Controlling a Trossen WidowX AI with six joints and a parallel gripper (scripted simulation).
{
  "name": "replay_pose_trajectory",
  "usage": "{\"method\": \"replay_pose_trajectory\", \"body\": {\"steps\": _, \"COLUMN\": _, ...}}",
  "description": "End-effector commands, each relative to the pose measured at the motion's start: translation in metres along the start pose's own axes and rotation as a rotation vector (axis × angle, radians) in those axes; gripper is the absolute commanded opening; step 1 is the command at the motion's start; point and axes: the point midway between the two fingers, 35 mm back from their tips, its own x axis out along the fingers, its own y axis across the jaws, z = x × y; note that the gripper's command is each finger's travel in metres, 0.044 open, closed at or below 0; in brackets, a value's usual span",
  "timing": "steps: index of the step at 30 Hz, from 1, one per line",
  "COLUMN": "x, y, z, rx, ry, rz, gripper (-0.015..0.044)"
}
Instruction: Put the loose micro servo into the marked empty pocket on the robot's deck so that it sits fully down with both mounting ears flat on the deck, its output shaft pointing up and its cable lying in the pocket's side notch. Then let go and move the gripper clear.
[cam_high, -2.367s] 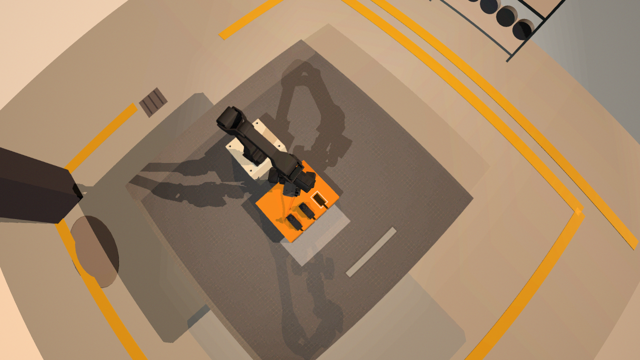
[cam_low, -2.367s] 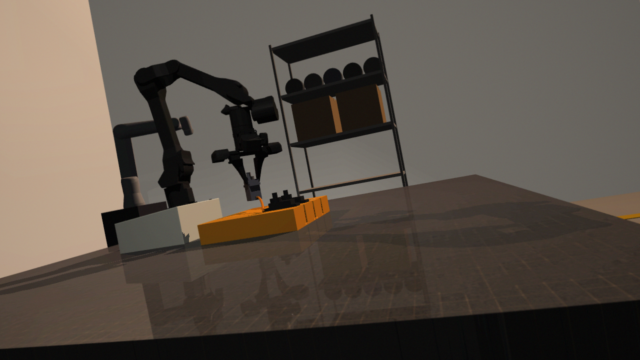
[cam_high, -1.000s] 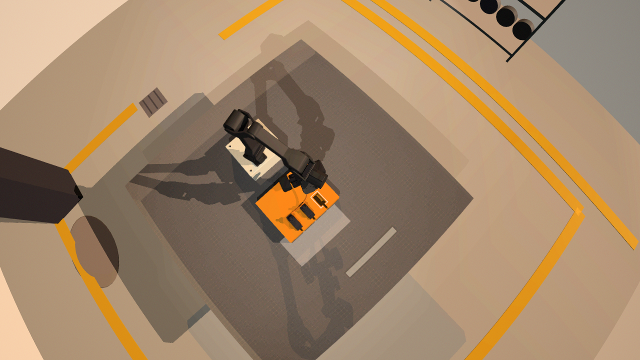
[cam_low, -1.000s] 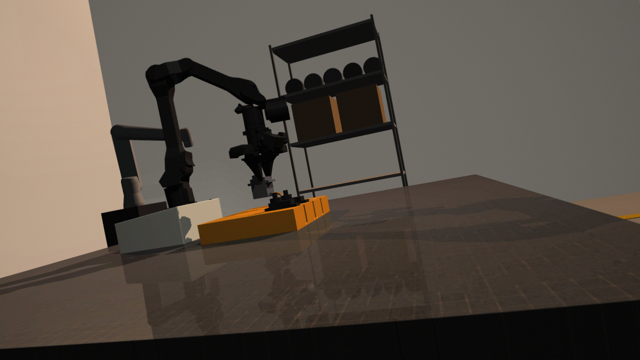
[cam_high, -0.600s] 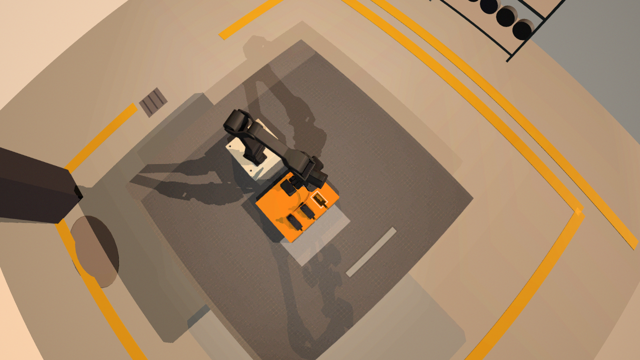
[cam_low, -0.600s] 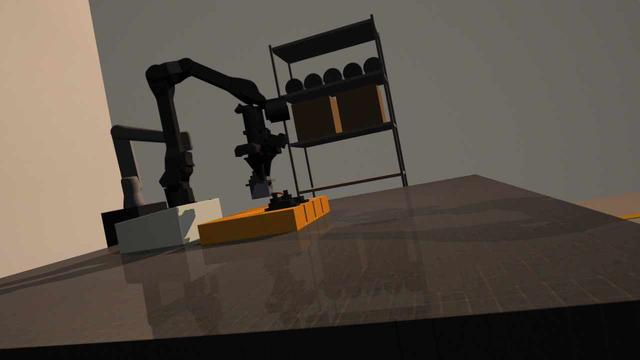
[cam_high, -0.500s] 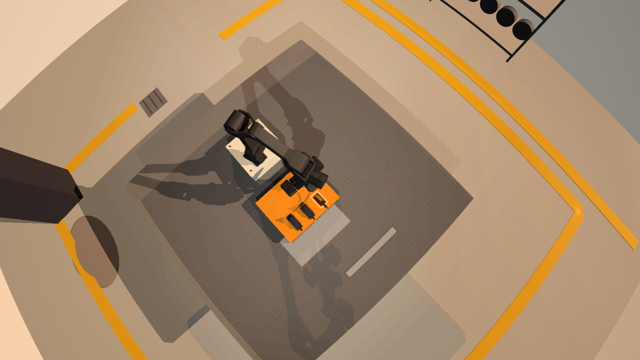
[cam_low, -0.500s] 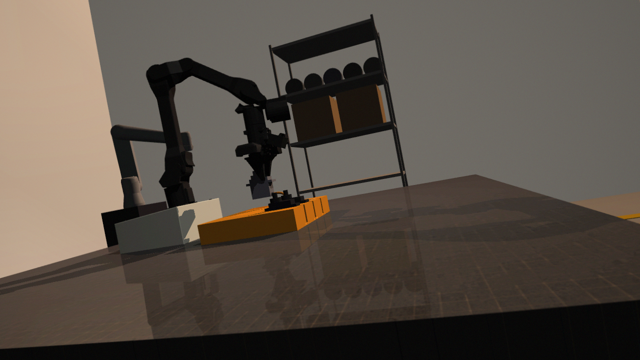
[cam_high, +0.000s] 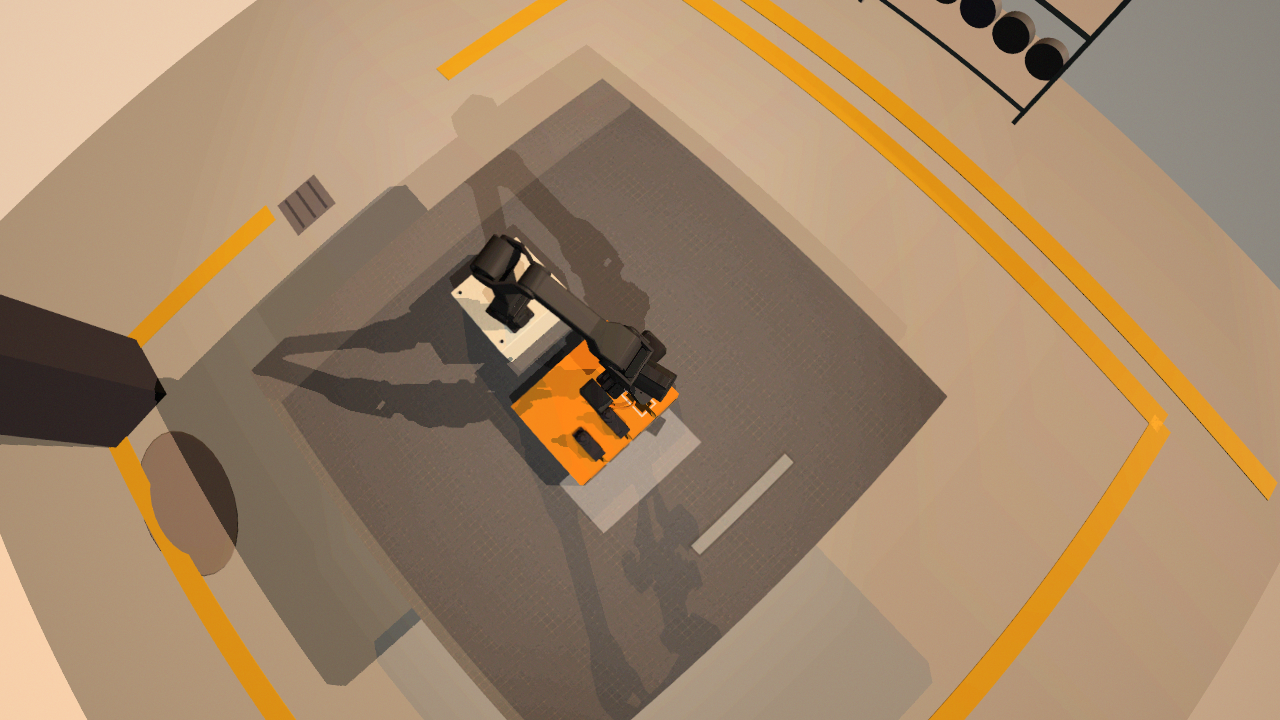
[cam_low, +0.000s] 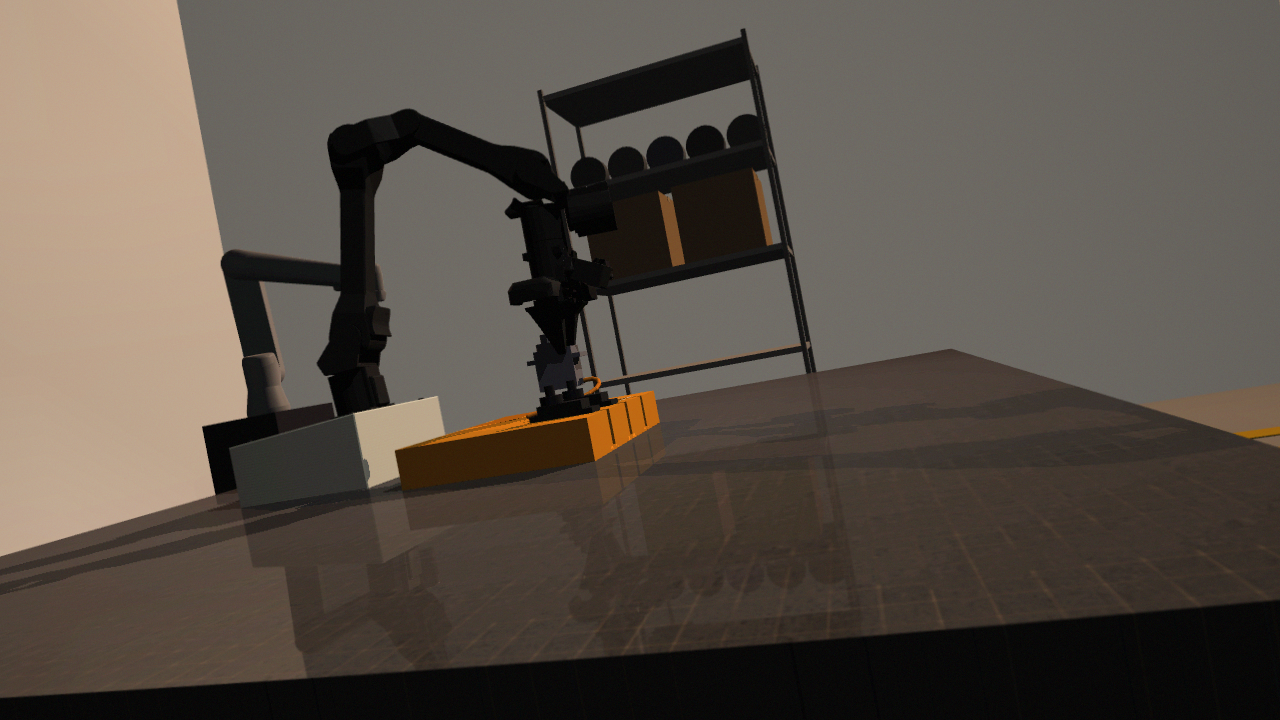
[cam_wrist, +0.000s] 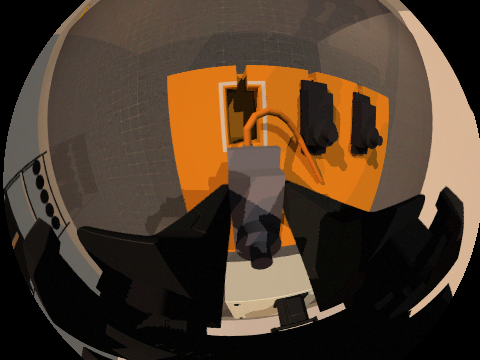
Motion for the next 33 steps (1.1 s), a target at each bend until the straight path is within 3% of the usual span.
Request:
{"method": "replay_pose_trajectory", "body": {"steps": 1, "x": -0.001, "y": 0.0, "z": 0.015, "rx": -0.005, "ry": -0.003, "rz": 0.0, "gripper": 0.0}}
{"method": "replay_pose_trajectory", "body": {"steps": 13, "x": -0.001, "y": 0.0, "z": 0.054, "rx": -0.005, "ry": -0.006, "rz": 0.0, "gripper": 0.0}}
{"method": "replay_pose_trajectory", "body": {"steps": 33, "x": 0.019, "y": 0.0, "z": 0.055, "rx": -0.005, "ry": -0.006, "rz": 0.0, "gripper": 0.0}}
